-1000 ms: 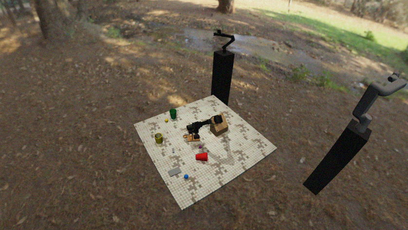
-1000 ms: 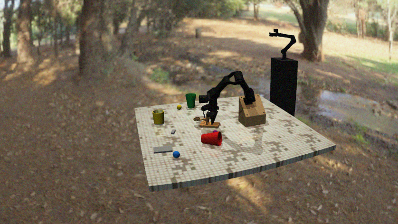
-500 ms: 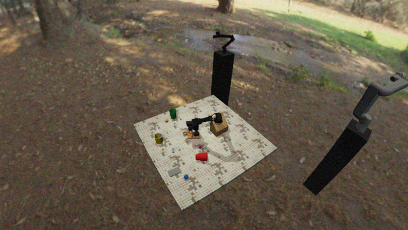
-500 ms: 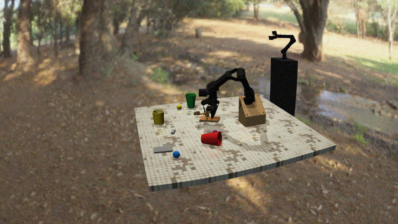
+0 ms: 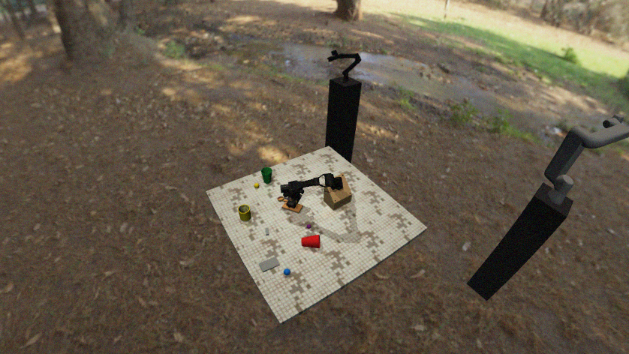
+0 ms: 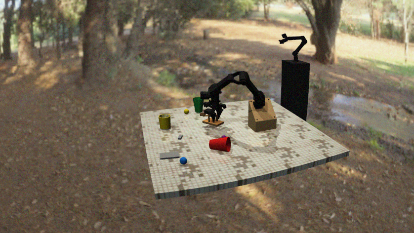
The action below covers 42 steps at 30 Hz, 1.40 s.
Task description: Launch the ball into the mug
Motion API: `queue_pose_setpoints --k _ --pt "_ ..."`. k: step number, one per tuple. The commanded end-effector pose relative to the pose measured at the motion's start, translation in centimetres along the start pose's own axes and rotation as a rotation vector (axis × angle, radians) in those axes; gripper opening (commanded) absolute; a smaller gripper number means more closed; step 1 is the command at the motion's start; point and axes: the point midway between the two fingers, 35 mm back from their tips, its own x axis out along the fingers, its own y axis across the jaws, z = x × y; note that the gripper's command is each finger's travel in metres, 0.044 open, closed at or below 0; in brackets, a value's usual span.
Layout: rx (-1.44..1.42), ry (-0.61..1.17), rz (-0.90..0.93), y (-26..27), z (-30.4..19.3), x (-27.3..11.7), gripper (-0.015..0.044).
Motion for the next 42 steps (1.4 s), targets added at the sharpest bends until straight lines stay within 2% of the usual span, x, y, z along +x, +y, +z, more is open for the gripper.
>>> queue_pose_setpoints --k 1,12,20,42 --pt "0.119 -0.016 0.009 0.4 1.7 -0.5 0.0000" --pt "0.461 -0.012 0.014 1.9 5.5 -0.3 0.0000" --pt "0.467 -0.012 0.015 2.0 5.6 -0.1 0.0000" --pt "0.468 -0.011 0.015 2.2 5.8 3.5 0.0000"
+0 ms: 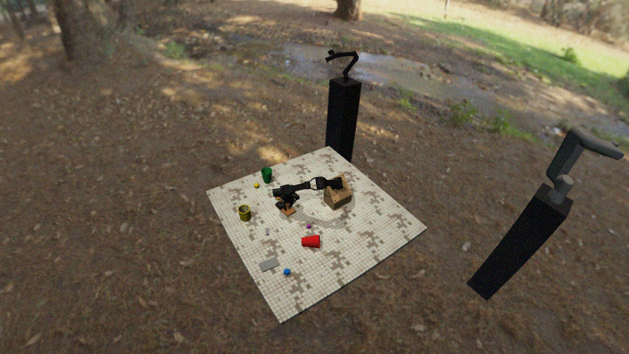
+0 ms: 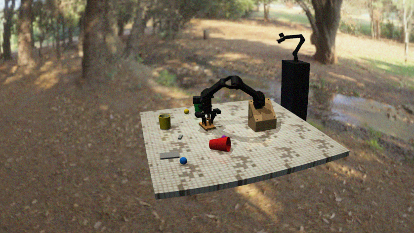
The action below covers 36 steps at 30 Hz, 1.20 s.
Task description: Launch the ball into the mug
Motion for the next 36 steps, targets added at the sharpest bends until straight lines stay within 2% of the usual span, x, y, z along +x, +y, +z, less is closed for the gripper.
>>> queue_pose_setpoints --k 1,10,23,25,27,31,33,34,36 --pt "0.011 -0.002 0.012 0.1 0.3 0.2 0.0000" --pt "0.000 0.000 0.000 0.0 0.0 0.6 0.0000" --pt "0.000 0.000 0.000 0.0 0.0 0.6 0.0341" --pt "0.000 -0.002 0.000 0.1 0.1 -0.4 0.0394" --pt "0.001 -0.006 -0.001 0.3 0.2 -3.4 0.0440" --pt "0.002 -0.006 -0.004 -0.1 0.1 -9.0 0.0440" --pt "0.002 -0.006 -0.004 -0.1 0.0 -9.3 0.0440" --pt "0.020 0.002 -0.008 -0.3 0.4 -7.4 0.0440" --pt "0.020 0.002 -0.008 -0.3 0.4 -7.4 0.0440"
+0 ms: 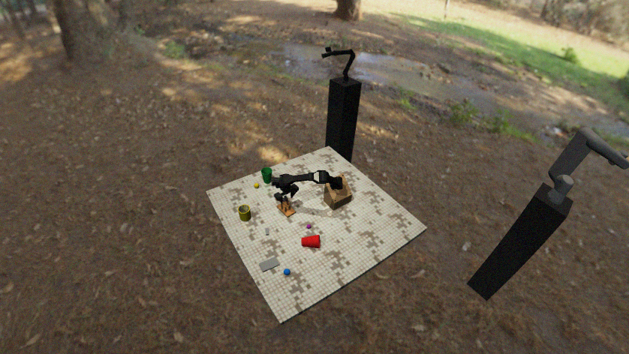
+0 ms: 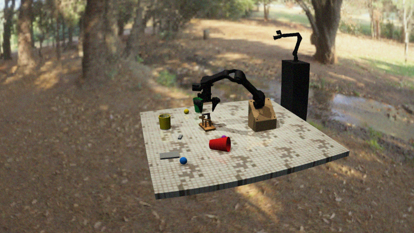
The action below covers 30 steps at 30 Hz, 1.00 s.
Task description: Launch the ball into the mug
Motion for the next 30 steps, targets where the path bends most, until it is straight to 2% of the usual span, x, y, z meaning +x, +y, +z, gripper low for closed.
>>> queue_pose_setpoints --k 1,30 --pt "0.010 0.015 -0.029 -0.43 -0.31 1.16 0.0440" --pt "-0.941 0.022 -0.015 -0.40 -0.43 0.71 0.0440"
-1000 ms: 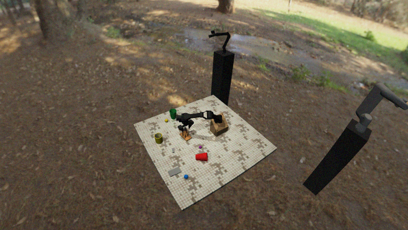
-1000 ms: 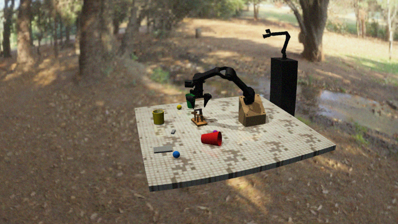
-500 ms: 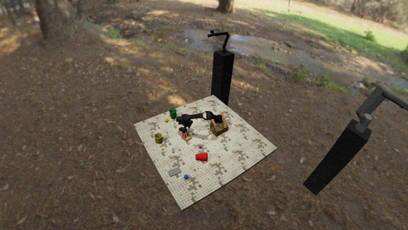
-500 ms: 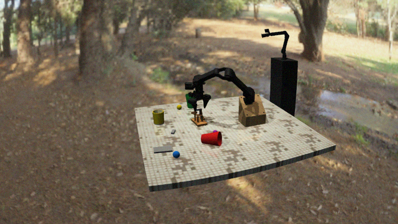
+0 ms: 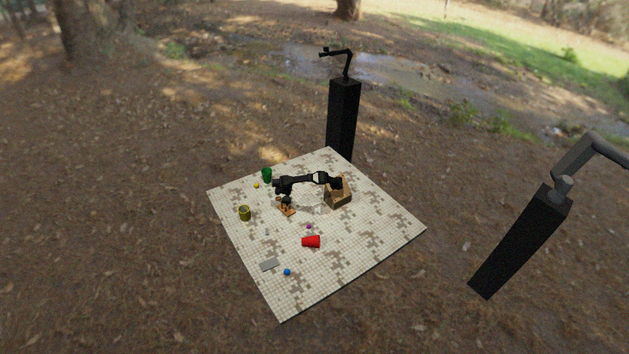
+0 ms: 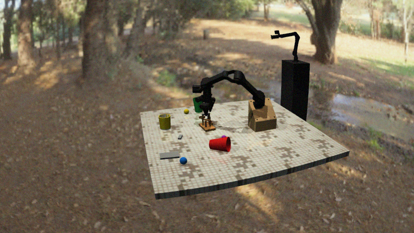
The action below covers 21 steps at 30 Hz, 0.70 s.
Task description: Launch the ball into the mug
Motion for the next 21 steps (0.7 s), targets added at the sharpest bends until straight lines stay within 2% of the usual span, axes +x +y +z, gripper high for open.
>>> queue_pose_setpoints --k 1,21 --pt "-0.125 -0.002 0.002 0.09 -0.05 -0.19 0.0440" --pt "-0.816 -0.008 0.001 0.16 -0.11 -0.51 0.0440"
